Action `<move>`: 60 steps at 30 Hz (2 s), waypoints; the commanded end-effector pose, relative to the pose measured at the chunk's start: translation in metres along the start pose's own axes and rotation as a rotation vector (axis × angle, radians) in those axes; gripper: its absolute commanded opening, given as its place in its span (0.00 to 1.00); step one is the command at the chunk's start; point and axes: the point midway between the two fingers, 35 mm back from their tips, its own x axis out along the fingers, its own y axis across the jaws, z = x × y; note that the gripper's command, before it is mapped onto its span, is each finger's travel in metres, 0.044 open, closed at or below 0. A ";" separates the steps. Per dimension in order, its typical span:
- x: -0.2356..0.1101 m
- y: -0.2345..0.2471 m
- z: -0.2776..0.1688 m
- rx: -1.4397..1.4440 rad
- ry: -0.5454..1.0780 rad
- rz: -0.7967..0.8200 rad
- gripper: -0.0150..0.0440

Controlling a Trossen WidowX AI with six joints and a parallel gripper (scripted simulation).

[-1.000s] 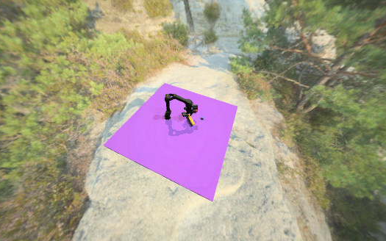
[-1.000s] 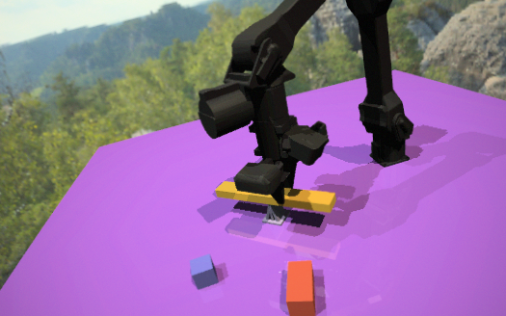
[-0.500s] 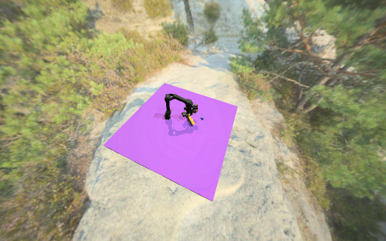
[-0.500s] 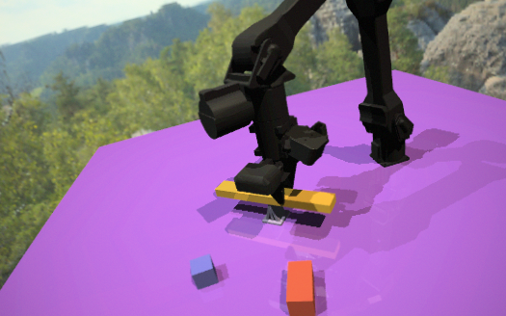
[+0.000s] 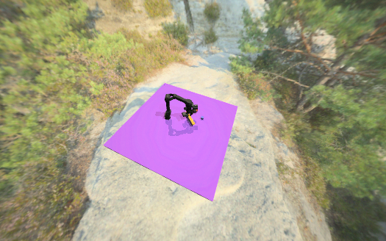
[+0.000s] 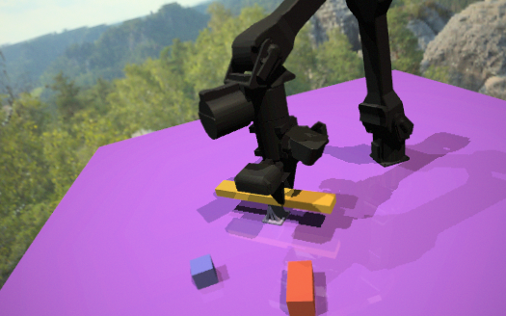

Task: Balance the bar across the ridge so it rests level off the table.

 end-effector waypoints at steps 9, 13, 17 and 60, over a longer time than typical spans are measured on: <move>0.000 0.000 0.000 0.000 0.000 0.000 0.25; 0.000 0.000 0.000 0.000 0.000 0.000 0.25; 0.000 0.000 0.000 0.000 0.000 0.000 0.25; 0.000 0.000 0.000 0.000 0.000 0.000 0.54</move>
